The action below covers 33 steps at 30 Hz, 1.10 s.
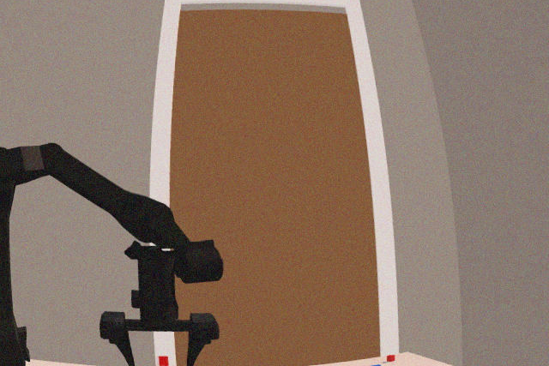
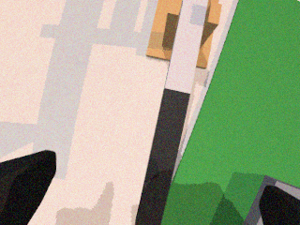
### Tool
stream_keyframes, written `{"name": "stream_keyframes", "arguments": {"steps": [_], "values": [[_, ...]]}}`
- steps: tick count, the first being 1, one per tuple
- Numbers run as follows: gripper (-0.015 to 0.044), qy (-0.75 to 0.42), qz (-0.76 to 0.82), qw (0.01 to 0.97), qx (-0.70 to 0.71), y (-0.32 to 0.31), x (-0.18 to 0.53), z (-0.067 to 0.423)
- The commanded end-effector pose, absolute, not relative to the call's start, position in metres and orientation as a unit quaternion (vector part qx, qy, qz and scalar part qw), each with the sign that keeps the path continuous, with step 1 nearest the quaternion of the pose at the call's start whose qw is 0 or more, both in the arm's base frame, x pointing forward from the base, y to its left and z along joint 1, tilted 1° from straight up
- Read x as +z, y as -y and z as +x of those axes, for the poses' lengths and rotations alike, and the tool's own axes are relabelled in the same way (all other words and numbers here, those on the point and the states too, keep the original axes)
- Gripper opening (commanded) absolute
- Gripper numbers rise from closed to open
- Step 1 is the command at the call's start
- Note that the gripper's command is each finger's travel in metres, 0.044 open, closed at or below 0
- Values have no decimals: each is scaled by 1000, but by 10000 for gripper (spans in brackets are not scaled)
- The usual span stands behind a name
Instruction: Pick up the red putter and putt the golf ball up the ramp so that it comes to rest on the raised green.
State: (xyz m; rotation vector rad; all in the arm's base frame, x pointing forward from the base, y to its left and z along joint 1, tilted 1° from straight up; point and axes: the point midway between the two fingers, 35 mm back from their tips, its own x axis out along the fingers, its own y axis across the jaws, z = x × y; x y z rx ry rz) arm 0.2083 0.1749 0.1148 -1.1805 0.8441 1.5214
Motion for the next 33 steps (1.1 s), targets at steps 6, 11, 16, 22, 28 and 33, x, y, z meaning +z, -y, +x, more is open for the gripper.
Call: {"name": "stream_keyframes", "arguments": {"steps": [6,11,16,22,28,33], "values": [[440,-367,-484,506,612,-175,106,212],[440,-367,-484,506,612,-176,89,211],[440,-367,-484,506,612,-176,82,211],[440,-367,-484,506,612,-176,66,212],[440,-367,-484,506,612,-176,61,212],[440,-367,-484,506,612,-176,53,212]]}}
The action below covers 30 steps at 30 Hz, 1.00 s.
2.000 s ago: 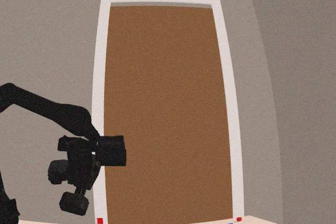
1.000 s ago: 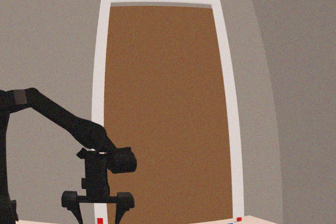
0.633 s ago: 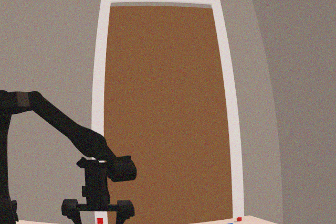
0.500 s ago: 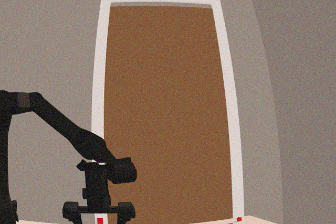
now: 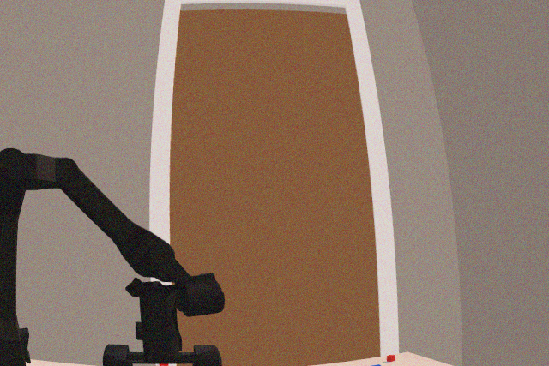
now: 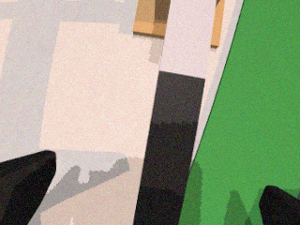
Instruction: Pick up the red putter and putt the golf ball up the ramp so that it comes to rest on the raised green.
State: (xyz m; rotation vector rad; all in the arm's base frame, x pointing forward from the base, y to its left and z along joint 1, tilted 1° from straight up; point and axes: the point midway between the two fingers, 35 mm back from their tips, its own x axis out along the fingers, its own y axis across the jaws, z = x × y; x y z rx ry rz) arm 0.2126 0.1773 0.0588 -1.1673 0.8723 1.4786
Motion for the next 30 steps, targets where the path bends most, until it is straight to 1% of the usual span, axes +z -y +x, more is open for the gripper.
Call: {"name": "stream_keyframes", "arguments": {"steps": [1,9,24,30], "values": [[440,-367,-484,506,612,-176,51,212],[440,-367,-484,506,612,-176,42,212],[46,-364,-484,507,614,-177,45,212],[6,-364,-484,507,614,-177,45,212]]}}
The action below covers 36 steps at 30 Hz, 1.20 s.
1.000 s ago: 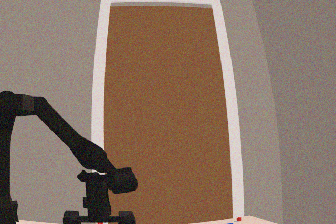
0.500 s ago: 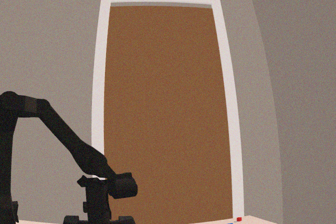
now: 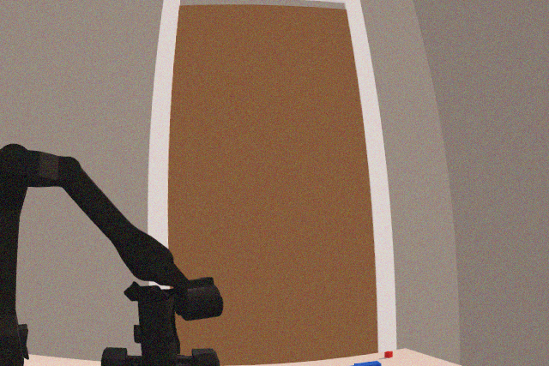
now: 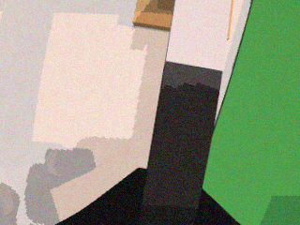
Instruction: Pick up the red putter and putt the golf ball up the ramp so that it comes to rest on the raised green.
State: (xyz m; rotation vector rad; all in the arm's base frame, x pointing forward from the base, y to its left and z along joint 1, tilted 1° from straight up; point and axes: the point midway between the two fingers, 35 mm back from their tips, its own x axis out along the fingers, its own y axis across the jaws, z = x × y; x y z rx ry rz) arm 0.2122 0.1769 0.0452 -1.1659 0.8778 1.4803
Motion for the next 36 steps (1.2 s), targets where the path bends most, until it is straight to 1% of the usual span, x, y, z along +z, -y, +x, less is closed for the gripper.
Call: {"name": "stream_keyframes", "arguments": {"steps": [1,5,21,27,36], "values": [[0,-364,-484,507,614,-177,46,212],[0,-364,-484,507,614,-178,58,214],[0,-364,-484,507,614,-176,144,209],[0,-372,-482,516,603,-169,137,219],[0,-413,-457,562,552,-133,141,251]]}}
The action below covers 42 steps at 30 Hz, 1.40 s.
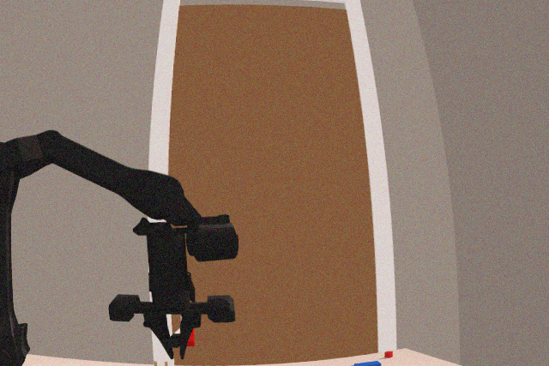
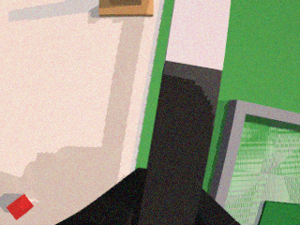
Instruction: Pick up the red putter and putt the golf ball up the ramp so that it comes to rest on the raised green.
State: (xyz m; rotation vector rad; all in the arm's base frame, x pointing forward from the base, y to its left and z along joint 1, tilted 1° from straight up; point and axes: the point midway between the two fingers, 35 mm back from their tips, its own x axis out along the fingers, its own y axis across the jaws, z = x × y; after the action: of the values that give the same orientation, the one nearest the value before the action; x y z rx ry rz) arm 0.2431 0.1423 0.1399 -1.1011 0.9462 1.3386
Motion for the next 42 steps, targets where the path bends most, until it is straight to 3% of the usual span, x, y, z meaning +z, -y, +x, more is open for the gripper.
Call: {"name": "stream_keyframes", "arguments": {"steps": [1,22,42], "values": [[0,-419,-453,568,545,-129,142,254],[0,-527,-363,658,398,-21,151,301],[0,-614,-242,709,248,95,158,303]]}}
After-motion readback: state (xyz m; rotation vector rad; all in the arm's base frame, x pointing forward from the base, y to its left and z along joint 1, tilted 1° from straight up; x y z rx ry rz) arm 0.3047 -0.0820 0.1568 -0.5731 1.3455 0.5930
